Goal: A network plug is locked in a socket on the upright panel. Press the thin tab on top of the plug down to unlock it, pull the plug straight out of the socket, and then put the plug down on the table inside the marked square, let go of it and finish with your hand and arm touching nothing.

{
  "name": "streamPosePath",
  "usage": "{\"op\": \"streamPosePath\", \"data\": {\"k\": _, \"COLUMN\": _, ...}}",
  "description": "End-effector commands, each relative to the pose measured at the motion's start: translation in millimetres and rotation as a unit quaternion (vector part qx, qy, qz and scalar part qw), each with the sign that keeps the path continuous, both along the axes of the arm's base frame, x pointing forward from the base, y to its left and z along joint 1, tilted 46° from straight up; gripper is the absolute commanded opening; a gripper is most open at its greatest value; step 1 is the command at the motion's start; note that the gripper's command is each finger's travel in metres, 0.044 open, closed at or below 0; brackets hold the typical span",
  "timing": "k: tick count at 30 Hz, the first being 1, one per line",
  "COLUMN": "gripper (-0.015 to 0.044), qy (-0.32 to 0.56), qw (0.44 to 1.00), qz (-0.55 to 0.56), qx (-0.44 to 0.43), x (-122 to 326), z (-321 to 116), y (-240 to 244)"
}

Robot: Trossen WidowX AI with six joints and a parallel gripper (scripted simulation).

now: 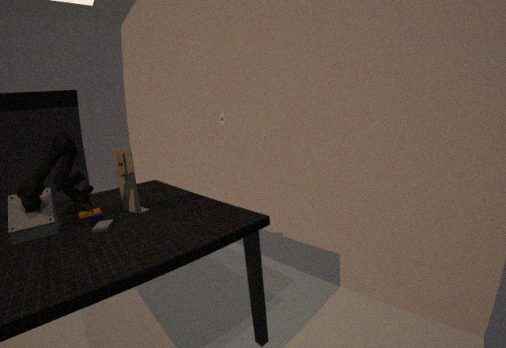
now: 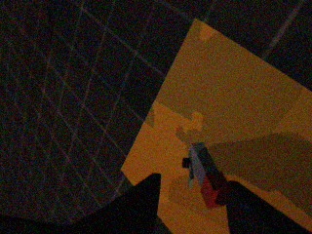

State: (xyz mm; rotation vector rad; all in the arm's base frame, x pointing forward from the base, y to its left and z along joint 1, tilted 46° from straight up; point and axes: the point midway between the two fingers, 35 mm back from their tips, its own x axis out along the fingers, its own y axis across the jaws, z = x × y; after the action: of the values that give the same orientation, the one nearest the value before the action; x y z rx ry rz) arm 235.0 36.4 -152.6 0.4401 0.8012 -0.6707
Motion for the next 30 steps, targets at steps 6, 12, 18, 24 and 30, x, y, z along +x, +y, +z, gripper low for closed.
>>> {"op": "streamPosePath", "data": {"k": 6, "gripper": 0.0156, "qy": -0.003, "qw": 1.0, "qz": 0.0, "qx": 0.001, "x": -4.6, "z": 8.6, "y": 4.9}}
{"op": "streamPosePath", "data": {"k": 12, "gripper": 0.0156, "qy": -0.002, "qw": 1.0, "qz": 0.0, "qx": 0.001, "x": -8.4, "z": 12.8, "y": 7.7}}
{"op": "streamPosePath", "data": {"k": 18, "gripper": 0.0156, "qy": -0.002, "qw": 1.0, "qz": 0.001, "qx": 0.001, "x": -12.3, "z": 17.0, "y": 10.3}}
{"op": "streamPosePath", "data": {"k": 24, "gripper": 0.0156, "qy": -0.001, "qw": 1.0, "qz": 0.001, "qx": 0.002, "x": -12.4, "z": 19.6, "y": 14.0}}
{"op": "streamPosePath", "data": {"k": 30, "gripper": 0.0156, "qy": 0.0, "qw": 1.0, "qz": 0.001, "qx": 0.002, "x": -11.8, "z": 23.2, "y": 19.6}}
